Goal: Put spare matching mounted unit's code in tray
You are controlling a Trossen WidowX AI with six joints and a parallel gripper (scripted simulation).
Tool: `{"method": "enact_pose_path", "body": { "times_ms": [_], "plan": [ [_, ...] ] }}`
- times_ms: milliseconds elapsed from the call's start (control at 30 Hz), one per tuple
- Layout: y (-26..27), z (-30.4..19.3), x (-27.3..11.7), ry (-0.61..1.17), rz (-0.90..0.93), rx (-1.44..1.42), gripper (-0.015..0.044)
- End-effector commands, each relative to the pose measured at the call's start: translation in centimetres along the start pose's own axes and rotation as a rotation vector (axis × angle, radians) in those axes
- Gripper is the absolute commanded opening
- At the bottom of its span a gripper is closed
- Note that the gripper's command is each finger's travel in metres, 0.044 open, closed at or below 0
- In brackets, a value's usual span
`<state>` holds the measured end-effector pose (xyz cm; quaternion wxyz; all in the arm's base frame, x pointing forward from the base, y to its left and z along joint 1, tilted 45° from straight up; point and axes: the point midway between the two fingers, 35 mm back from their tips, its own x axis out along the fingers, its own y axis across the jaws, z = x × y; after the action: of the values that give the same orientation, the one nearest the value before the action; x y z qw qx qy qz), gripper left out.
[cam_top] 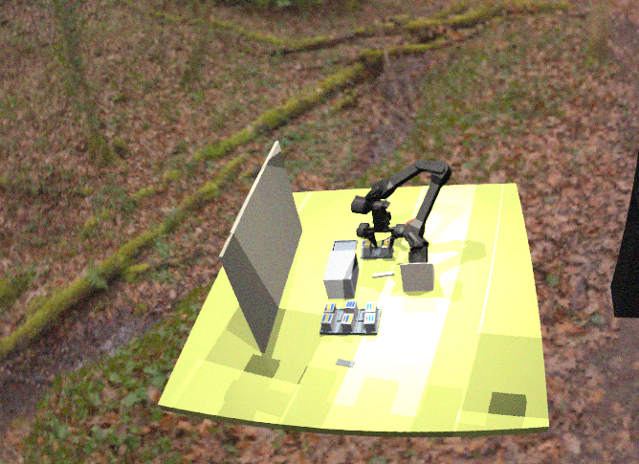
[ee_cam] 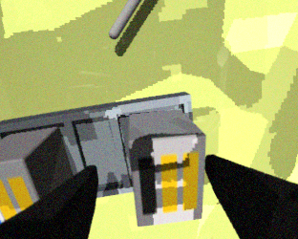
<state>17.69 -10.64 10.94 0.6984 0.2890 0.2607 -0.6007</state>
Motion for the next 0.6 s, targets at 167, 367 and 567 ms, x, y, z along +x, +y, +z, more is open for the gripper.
{"method": "enact_pose_path", "body": {
  "times_ms": [167, 367, 567],
  "plan": [
    [-0.48, -0.02, 1.52, -0.006, -0.001, -0.008, 0.0300],
    [-0.53, 0.01, 1.74, -0.008, -0.001, -0.008, 0.0300],
    [-0.53, 0.01, 1.74, -0.008, -0.001, -0.008, 0.0300]
  ]
}}
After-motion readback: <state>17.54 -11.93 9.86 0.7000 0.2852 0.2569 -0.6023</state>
